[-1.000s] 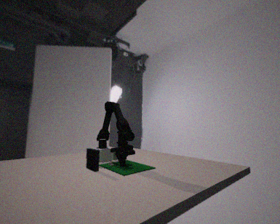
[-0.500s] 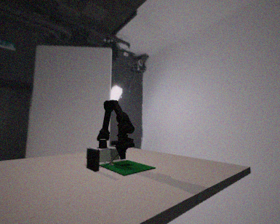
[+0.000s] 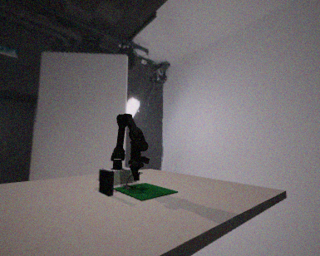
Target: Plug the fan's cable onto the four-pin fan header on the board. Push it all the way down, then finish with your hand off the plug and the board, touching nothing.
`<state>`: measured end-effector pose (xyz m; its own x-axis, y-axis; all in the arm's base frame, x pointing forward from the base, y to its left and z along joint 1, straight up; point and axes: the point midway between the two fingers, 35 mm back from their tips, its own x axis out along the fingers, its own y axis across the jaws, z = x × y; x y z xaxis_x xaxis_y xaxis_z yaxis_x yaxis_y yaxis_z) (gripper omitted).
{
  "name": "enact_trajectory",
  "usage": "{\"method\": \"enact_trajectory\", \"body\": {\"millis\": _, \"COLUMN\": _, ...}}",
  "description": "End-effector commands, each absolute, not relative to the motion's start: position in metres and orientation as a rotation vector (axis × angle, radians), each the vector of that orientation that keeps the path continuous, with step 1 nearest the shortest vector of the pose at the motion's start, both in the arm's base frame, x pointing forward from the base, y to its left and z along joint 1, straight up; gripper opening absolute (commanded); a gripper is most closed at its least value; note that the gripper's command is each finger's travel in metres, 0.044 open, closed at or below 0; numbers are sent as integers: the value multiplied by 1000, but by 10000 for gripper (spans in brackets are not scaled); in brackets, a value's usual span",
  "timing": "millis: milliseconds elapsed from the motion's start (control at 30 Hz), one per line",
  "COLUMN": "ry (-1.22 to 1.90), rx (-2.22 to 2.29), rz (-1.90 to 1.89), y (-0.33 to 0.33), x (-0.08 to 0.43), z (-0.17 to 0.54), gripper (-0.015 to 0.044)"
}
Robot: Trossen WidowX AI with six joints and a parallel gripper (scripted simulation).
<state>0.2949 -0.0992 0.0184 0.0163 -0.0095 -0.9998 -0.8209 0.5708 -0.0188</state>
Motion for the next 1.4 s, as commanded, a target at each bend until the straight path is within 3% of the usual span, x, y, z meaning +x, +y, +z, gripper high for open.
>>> {"method": "enact_trajectory", "body": {"millis": 0, "ry": 1466, "rx": -639, "rz": 619, "y": -100, "x": 283, "z": 18, "gripper": 0}}
{"method": "enact_trajectory", "body": {"millis": 733, "ry": 1559, "rx": -40, "rz": 29, "y": -103, "x": 234, "z": 14, "gripper": 0}}
{"method": "enact_trajectory", "body": {"millis": 1367, "ry": 1559, "rx": -9, "rz": -2, "y": -102, "x": 226, "z": 14, "gripper": 0}}
